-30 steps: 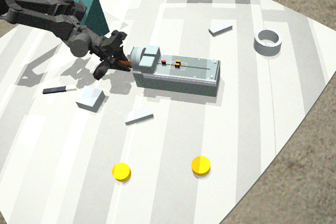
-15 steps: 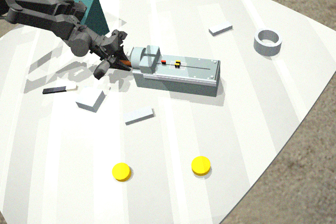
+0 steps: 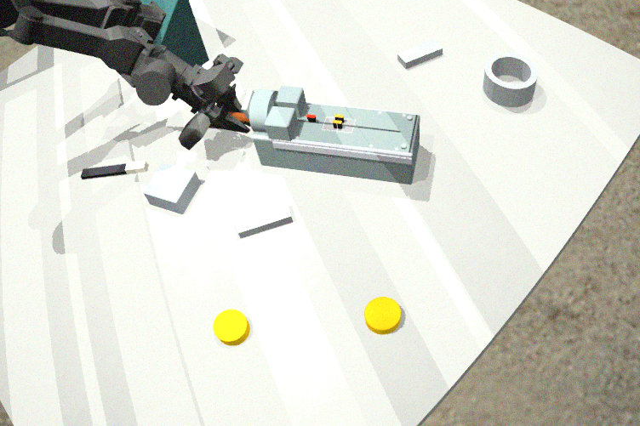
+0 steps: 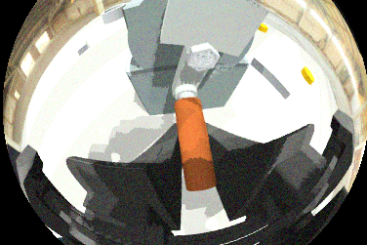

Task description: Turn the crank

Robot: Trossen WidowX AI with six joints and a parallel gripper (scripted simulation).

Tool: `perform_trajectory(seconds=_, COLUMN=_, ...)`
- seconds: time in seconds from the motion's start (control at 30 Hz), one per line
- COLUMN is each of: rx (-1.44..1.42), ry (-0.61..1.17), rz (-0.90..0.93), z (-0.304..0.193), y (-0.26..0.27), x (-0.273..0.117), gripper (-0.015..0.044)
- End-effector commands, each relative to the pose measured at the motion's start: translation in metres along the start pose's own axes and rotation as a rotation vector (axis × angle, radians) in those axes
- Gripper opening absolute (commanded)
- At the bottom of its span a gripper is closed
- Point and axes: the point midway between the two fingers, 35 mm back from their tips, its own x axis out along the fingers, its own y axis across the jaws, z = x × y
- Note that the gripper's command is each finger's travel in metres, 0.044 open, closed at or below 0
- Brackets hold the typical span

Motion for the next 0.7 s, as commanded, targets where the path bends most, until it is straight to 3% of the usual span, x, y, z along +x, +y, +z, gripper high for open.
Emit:
perform_trajectory(seconds=0.0, rx=-0.007, ry=-0.007, rz=0.022, z=0.001, y=0.009, x=-0.002, gripper=0.0000)
perform_trajectory(seconds=0.67, rx=-0.006, ry=-0.007, rz=0.023, z=0.010, y=0.019, x=-0.010, gripper=0.0000)
